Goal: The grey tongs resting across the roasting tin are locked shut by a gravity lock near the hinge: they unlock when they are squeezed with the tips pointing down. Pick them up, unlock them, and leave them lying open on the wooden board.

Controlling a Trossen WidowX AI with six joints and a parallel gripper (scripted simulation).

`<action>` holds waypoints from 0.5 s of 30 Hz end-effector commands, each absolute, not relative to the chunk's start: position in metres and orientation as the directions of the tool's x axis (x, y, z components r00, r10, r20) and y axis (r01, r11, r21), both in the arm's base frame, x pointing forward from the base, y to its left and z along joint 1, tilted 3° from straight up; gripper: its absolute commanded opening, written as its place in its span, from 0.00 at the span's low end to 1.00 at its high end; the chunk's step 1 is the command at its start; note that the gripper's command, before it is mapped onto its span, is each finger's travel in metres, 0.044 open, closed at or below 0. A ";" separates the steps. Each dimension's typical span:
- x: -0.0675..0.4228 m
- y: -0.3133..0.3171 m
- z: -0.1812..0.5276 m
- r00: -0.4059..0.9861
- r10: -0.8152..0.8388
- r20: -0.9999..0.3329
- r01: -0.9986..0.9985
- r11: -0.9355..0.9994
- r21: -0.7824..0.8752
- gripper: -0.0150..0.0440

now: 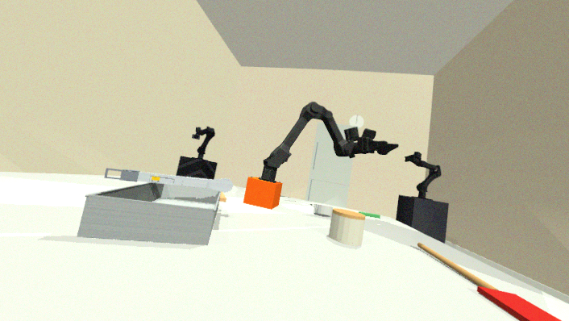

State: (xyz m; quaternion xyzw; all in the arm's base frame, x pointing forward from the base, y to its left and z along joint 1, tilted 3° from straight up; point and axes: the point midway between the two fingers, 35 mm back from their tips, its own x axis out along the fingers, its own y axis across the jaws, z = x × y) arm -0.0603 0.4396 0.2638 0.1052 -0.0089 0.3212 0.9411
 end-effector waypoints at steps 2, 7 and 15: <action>-0.058 0.443 0.263 0.790 0.607 0.089 -0.612 0.770 0.182 1.00; -0.018 0.455 0.263 0.814 0.573 0.096 -0.581 0.801 0.142 1.00; 0.111 0.464 0.249 0.880 0.472 0.057 -0.473 0.881 0.009 1.00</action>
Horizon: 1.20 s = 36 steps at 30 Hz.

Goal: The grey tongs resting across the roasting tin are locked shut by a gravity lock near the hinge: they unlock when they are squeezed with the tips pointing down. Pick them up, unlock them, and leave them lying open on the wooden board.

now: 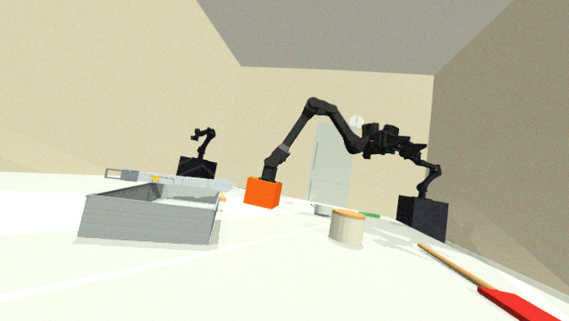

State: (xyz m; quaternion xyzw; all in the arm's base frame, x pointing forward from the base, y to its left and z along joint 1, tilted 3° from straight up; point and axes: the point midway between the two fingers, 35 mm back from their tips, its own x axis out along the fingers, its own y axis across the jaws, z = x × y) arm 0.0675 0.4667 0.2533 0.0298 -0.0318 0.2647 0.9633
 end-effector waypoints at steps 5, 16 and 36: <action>0.180 0.450 0.237 0.914 0.406 0.013 -0.404 0.913 -0.057 1.00; 0.327 0.371 0.194 0.954 0.230 -0.193 -0.260 0.954 -0.148 1.00; 0.439 0.097 0.097 0.684 -0.152 -0.713 0.138 0.987 -0.078 1.00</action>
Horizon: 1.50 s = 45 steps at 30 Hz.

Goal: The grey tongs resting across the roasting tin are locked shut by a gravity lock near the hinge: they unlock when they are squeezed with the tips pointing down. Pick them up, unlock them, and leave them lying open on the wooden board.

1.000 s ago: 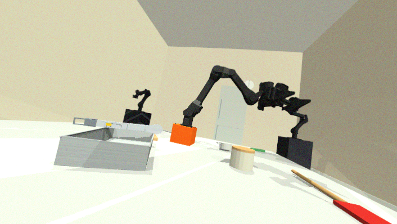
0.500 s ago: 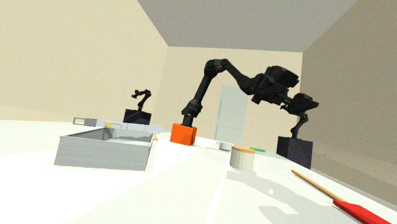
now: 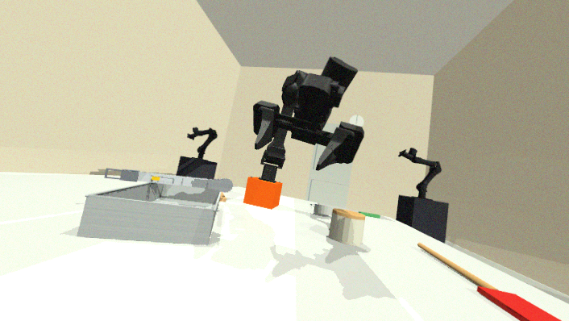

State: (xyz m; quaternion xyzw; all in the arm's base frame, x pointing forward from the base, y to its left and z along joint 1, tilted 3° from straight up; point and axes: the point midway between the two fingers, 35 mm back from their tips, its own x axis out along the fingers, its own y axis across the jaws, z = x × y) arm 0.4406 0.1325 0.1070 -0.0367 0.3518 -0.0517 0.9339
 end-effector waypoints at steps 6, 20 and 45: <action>0.416 0.009 0.073 0.495 -0.190 -0.848 0.336 0.942 -0.015 1.00; 0.297 -0.126 0.039 0.059 0.016 -0.998 0.844 0.534 0.059 1.00; 0.294 -0.128 0.017 0.041 0.040 -0.998 0.865 0.498 0.056 1.00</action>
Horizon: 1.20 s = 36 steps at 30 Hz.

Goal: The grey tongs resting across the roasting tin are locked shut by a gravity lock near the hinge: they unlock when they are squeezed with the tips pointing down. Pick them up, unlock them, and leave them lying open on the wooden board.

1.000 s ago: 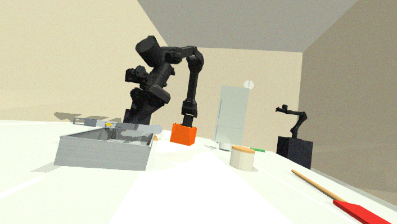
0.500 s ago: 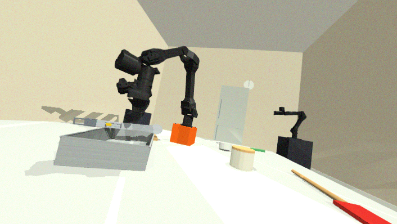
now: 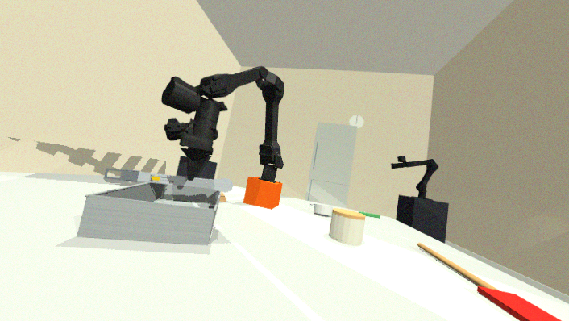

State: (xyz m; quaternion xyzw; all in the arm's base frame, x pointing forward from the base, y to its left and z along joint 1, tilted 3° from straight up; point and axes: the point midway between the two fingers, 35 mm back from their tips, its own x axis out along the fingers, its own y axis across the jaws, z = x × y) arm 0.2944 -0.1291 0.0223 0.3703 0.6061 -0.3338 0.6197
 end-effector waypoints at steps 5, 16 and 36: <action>0.295 -0.128 0.009 0.041 0.040 -0.998 0.865 0.498 0.056 1.00; 0.295 -0.127 -0.009 0.041 0.040 -0.998 0.865 0.498 0.056 1.00; 0.295 -0.126 -0.029 0.041 0.036 -0.999 0.863 0.503 0.054 0.82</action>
